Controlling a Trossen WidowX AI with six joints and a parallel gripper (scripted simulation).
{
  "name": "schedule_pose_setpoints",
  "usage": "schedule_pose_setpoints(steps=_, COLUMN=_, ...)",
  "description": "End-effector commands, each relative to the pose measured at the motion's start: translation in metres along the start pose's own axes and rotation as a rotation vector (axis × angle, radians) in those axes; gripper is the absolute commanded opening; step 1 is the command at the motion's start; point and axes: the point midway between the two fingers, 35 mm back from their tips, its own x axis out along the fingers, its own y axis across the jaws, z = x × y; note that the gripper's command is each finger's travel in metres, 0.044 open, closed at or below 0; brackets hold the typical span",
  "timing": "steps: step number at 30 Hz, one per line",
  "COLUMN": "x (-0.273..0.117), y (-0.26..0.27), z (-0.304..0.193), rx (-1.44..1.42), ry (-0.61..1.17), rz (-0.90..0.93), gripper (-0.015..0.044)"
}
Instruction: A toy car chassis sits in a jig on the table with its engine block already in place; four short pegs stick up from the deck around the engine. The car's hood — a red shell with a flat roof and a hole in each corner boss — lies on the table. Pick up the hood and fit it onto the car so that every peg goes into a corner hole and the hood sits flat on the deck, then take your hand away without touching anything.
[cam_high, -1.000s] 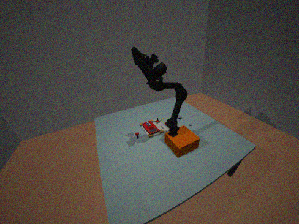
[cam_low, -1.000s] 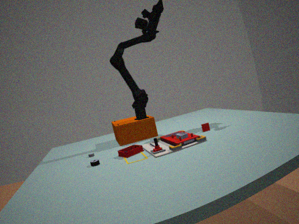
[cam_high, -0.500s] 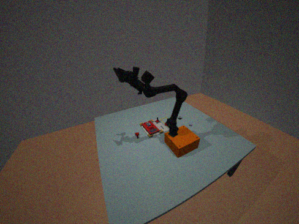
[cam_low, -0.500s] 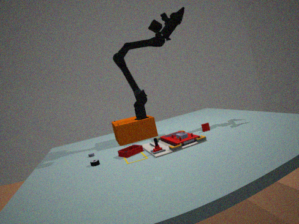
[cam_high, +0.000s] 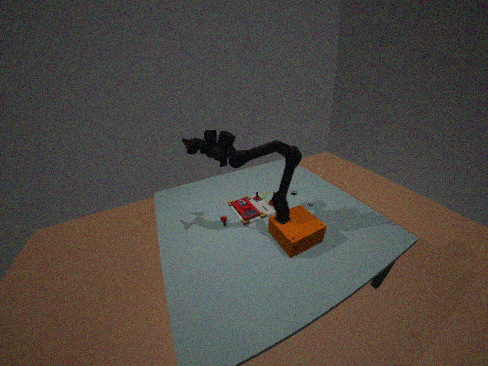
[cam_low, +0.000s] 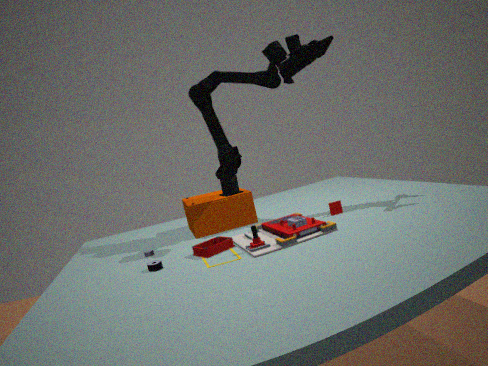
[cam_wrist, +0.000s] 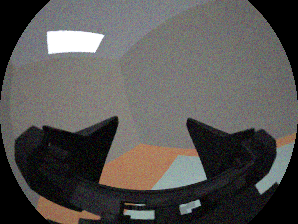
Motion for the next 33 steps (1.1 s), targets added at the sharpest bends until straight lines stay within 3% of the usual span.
schedule_pose_setpoints(steps=1, x=0.003, y=-0.040, z=-0.030, rx=-0.012, ry=0.063, rz=-0.114, gripper=0.0440)
schedule_pose_setpoints(steps=9, x=-0.006, y=-0.132, z=-0.081, rx=-0.029, ry=0.175, rz=-0.367, gripper=0.0440)
schedule_pose_setpoints(steps=17, x=-0.040, y=-0.223, z=-0.120, rx=-0.034, ry=0.259, rz=-0.635, gripper=0.0440)
schedule_pose_setpoints(steps=33, x=-0.173, y=-0.373, z=-0.166, rx=-0.011, ry=0.360, rz=-1.214, gripper=0.0440)
